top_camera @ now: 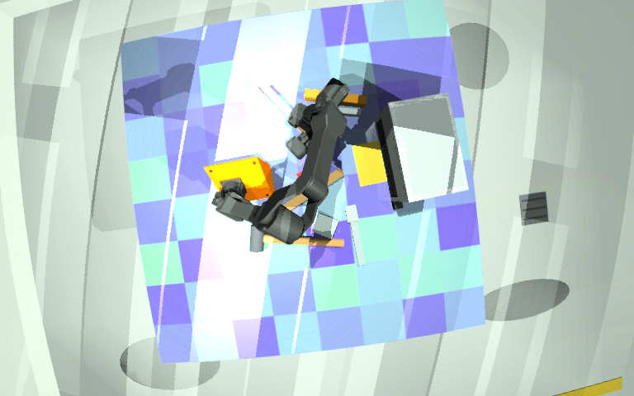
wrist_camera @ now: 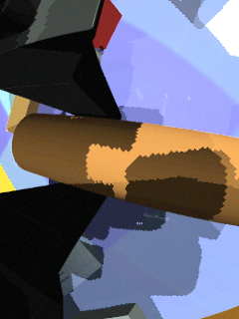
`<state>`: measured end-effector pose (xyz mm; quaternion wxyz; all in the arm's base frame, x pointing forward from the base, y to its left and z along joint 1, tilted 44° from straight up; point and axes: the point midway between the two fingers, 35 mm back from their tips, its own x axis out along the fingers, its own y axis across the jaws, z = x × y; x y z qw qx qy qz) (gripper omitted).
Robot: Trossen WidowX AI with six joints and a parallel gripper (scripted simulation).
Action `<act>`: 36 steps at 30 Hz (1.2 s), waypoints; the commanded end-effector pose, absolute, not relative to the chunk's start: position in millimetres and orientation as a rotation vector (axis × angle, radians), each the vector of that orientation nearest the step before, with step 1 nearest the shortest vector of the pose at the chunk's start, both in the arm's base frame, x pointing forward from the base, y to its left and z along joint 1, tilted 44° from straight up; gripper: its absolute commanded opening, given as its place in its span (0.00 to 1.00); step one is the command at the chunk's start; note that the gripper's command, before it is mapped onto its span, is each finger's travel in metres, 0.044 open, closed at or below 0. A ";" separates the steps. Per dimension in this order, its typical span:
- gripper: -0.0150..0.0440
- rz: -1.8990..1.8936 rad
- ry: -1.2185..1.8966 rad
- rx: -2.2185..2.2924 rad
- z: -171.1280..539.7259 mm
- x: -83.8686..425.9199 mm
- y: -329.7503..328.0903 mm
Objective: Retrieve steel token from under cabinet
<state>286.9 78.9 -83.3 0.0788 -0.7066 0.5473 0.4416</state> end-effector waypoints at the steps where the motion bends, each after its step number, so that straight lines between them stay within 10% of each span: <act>1: 0.25 1.322 1.613 -2.107 -74.5 286.9 88.0; 36: 0.25 1.326 1.613 -2.106 -3.6 271.5 114.4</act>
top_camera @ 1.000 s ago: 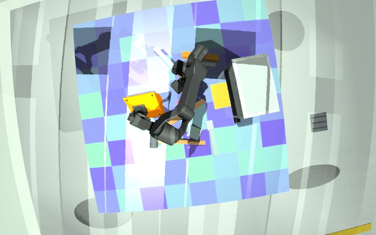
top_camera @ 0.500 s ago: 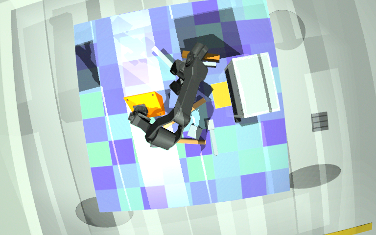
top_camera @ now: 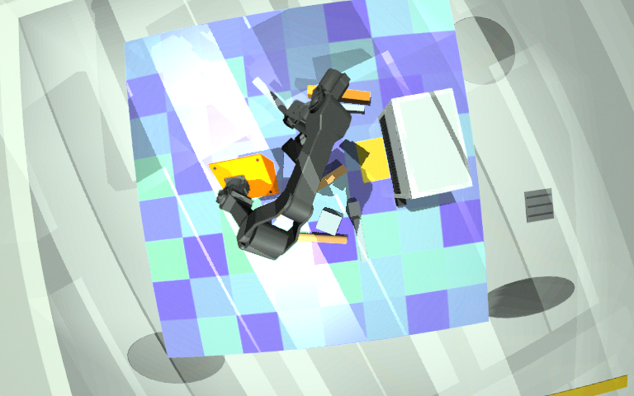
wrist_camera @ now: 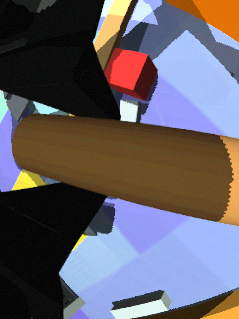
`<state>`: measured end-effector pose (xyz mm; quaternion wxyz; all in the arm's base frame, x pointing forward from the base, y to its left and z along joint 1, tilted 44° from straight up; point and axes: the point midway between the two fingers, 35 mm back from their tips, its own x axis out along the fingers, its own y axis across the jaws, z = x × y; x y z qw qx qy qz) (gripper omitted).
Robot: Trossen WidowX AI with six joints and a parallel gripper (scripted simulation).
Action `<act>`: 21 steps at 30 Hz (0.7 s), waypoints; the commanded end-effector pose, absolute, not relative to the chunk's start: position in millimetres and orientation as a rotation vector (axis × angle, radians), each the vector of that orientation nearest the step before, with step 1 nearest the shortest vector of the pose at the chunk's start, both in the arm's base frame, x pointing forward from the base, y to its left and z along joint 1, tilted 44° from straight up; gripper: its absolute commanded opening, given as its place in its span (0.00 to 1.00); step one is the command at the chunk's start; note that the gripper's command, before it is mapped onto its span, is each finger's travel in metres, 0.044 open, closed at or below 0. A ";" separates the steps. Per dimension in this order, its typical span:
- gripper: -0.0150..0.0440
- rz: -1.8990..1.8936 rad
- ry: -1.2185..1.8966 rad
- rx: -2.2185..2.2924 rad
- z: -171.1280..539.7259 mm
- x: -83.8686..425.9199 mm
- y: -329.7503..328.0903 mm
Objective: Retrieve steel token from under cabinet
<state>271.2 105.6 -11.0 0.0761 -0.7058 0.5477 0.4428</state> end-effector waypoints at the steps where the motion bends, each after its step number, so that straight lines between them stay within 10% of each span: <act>1: 0.25 1.326 1.613 -2.106 -1.6 271.2 115.2; 21: 0.25 1.326 1.611 -2.105 -16.7 284.3 139.3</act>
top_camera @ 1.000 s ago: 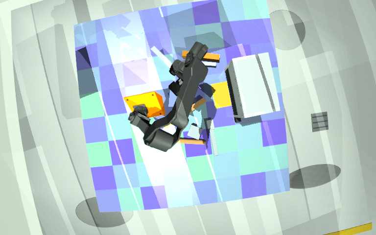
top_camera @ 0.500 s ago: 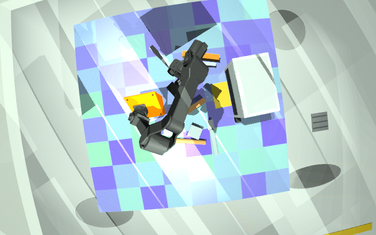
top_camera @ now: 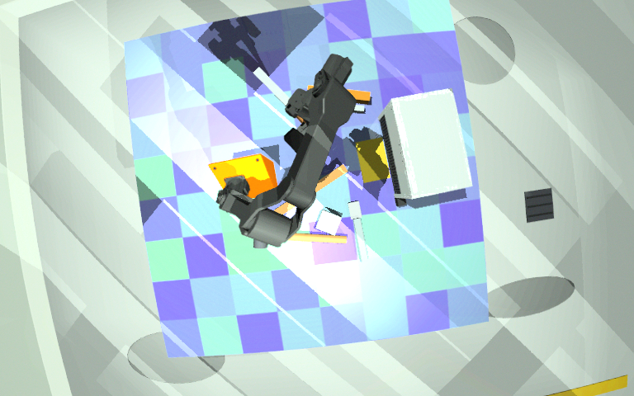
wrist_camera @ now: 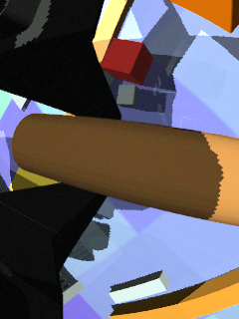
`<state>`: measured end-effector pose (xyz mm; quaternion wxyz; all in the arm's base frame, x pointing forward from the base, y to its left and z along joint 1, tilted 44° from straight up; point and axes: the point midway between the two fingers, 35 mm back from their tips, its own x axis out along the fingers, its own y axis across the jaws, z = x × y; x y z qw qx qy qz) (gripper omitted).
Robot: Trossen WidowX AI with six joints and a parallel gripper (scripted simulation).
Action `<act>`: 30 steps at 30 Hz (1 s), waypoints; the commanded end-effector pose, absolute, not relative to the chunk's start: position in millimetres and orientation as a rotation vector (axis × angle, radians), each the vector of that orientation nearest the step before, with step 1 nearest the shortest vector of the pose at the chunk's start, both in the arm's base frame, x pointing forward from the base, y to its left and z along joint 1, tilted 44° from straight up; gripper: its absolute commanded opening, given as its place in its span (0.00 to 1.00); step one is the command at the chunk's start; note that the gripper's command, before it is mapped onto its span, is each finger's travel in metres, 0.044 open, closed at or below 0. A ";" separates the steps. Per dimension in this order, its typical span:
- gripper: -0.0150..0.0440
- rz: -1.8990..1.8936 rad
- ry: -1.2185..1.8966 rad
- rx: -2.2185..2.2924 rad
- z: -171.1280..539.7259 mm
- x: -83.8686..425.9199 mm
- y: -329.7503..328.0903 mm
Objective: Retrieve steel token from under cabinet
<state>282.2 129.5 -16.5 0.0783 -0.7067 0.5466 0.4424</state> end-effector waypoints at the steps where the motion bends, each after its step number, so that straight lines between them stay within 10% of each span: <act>1: 0.25 1.325 1.611 -2.105 -17.8 285.0 140.6; 30: 0.25 1.453 1.568 -2.170 -30.2 292.6 154.3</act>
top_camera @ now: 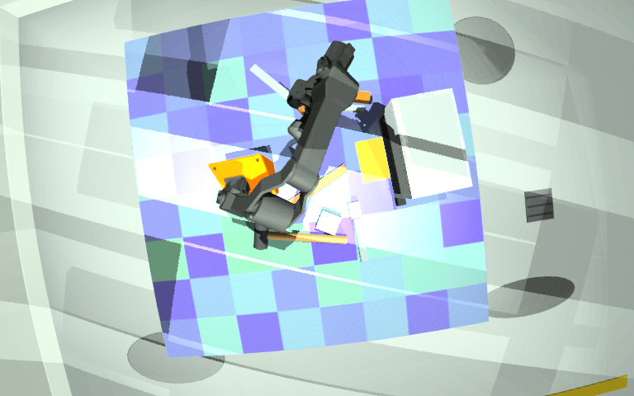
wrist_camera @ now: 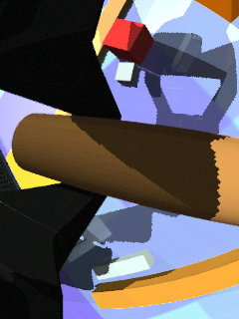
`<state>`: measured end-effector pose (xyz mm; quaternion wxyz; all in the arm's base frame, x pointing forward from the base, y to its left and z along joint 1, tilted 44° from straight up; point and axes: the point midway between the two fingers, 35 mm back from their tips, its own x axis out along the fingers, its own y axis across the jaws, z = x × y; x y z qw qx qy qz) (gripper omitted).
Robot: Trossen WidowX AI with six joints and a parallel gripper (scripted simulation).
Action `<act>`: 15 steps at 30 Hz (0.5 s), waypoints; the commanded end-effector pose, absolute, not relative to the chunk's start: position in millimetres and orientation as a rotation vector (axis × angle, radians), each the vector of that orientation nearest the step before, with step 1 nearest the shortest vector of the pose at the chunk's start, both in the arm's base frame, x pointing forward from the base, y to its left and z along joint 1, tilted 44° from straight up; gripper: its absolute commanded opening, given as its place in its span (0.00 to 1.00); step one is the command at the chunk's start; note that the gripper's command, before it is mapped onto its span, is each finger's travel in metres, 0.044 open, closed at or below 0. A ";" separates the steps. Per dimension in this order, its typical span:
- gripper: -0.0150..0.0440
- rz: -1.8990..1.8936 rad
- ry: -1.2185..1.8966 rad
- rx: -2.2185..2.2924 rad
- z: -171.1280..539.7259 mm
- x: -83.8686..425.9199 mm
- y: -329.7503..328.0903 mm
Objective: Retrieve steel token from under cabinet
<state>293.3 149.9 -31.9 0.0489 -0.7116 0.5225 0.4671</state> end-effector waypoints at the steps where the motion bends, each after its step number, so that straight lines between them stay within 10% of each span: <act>1: 0.25 1.462 1.565 -2.175 -30.2 292.6 154.2; 15: 0.25 1.582 1.520 -2.232 -29.4 293.1 153.4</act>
